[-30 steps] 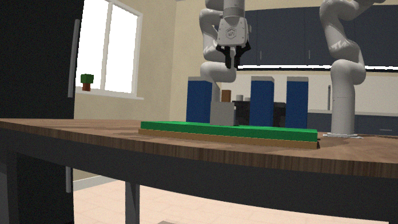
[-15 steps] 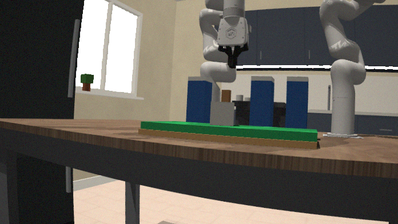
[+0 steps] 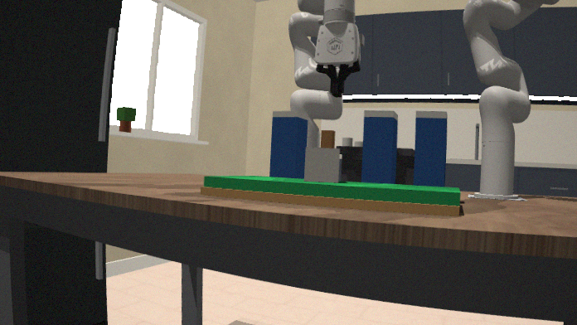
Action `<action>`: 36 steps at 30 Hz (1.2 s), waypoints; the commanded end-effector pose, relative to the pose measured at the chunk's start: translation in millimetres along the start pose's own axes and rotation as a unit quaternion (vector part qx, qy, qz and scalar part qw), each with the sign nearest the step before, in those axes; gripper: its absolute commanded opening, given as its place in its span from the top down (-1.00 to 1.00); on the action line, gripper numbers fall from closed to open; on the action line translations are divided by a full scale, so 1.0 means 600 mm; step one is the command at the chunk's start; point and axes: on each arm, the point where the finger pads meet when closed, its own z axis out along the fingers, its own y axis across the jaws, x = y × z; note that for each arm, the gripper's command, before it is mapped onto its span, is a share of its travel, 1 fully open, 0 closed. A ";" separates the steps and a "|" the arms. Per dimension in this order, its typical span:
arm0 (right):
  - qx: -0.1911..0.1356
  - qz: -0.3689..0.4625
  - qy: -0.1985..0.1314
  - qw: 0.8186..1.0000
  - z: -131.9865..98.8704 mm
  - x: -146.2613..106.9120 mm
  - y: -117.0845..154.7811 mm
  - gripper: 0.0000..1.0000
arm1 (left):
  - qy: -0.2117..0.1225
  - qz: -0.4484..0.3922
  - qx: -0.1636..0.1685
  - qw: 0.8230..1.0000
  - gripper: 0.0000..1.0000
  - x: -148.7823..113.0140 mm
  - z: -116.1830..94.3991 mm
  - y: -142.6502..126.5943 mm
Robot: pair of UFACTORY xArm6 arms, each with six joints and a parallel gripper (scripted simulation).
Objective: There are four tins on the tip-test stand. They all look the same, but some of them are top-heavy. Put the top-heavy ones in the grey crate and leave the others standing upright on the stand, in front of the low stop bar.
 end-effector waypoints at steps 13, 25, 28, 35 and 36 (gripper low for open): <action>-0.002 0.000 -0.002 1.000 -0.116 -0.002 0.001 1.00 | 0.002 0.000 0.000 1.000 -1.00 0.001 -0.003 0.000; -0.002 0.000 -0.002 1.000 -0.187 -0.002 0.001 1.00 | 0.002 0.000 0.000 1.000 -1.00 0.001 -0.003 0.000; -0.002 0.000 -0.002 1.000 -0.187 -0.002 0.001 1.00 | 0.002 0.000 0.000 1.000 -1.00 0.001 -0.003 0.000; -0.001 0.001 -0.002 1.000 -0.186 0.018 0.041 1.00 | 0.002 0.000 0.000 1.000 -1.00 0.001 -0.003 0.000; -0.001 0.001 -0.002 1.000 -0.186 0.024 0.053 1.00 | 0.002 0.000 0.000 1.000 -1.00 0.001 -0.003 0.000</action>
